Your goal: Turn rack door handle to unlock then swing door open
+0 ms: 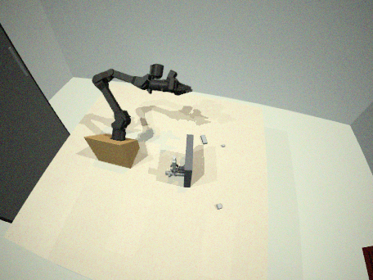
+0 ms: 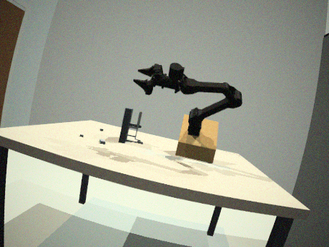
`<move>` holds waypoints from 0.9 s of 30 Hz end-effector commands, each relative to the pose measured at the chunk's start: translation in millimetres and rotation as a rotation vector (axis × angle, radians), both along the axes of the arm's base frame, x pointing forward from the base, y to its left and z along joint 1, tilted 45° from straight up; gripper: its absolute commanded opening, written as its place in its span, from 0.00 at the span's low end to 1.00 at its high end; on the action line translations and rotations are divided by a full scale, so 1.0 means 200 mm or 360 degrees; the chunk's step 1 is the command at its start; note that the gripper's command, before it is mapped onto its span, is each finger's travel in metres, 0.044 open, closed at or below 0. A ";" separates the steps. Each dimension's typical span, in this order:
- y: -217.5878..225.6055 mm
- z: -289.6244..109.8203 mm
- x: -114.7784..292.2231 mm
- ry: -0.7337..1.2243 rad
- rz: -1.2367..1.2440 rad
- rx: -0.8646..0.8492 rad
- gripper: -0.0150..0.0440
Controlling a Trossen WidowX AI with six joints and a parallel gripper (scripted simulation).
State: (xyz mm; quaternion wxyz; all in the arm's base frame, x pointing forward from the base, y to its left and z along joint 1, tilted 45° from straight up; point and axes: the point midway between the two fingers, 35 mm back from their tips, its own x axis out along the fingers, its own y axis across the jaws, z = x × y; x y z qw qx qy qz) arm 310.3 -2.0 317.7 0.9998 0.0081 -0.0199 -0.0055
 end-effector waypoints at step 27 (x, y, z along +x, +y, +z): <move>-0.26 -0.57 0.30 0.0949 0.0047 -0.0286 0.75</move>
